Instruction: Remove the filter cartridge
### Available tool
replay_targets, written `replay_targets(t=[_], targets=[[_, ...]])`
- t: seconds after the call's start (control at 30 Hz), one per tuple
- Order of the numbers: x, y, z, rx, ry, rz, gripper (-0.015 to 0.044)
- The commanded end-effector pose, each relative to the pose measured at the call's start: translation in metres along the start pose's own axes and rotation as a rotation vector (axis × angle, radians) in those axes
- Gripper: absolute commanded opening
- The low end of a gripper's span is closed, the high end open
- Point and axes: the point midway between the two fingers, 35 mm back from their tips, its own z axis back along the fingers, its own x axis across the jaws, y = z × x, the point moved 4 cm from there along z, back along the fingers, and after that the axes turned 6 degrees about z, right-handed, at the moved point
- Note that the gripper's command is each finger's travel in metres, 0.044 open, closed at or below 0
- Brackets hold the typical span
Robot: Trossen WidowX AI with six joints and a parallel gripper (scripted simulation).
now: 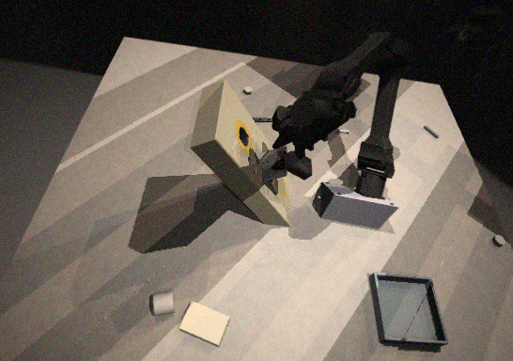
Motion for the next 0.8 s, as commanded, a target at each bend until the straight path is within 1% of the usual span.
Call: replay_targets(t=[0.0,0.13,0.23,0.47,0.7,0.77], targets=[[-0.001,0.002,-0.007,0.001,0.006,0.006,0.0305],[-0.001,0.002,-0.011,0.001,0.006,0.006,0.0305],[-0.001,0.001,-0.007,0.001,0.002,0.0,0.0226],[-0.001,0.001,-0.007,0.001,0.002,0.0,0.0179],[-0.001,-0.008,-0.004,0.0,0.002,0.0,0.0],[-0.002,-0.014,-0.001,0.0,0.003,0.001,0.0]])
